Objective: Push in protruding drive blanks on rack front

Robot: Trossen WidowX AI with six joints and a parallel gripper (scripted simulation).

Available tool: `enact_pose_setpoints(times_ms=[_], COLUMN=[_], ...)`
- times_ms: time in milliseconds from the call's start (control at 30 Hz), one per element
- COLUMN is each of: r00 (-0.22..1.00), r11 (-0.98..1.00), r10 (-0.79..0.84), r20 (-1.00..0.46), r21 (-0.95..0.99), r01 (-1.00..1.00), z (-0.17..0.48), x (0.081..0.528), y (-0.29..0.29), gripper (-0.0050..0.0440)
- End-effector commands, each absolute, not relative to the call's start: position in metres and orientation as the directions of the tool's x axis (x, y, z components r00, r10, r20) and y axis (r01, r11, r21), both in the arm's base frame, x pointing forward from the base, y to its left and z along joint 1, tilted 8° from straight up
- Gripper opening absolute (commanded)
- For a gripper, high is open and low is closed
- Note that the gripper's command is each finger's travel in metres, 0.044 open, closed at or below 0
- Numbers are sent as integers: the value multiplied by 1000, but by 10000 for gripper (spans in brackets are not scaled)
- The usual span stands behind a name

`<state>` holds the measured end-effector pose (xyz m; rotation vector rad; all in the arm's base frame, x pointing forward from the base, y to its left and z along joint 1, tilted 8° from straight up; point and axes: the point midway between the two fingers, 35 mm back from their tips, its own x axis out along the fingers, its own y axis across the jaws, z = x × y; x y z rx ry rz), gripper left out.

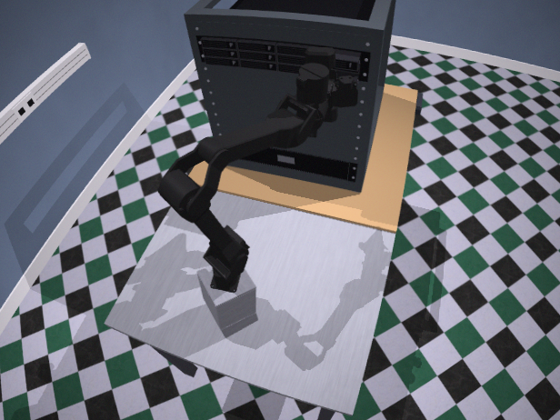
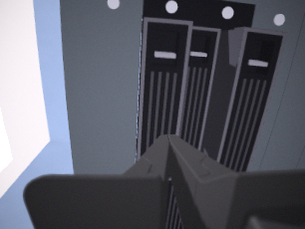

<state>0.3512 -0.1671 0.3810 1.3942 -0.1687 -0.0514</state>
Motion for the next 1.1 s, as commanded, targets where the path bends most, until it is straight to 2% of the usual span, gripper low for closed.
enact_pose_setpoints(times_ms=[0, 267, 600, 667, 1067], r00=[986, 989, 993, 993, 997], r11=[259, 402, 683, 683, 925], r10=[-130, -115, -82, -82, -39], r20=[100, 96, 85, 85, 67], r21=[964, 915, 731, 731, 379], r01=[-64, -42, -6, -6, 10], z=[384, 378, 364, 364, 344], x=[348, 349, 346, 346, 333], y=[-153, -131, -87, -87, -37], gripper=[-50, -50, -50, -50, -50])
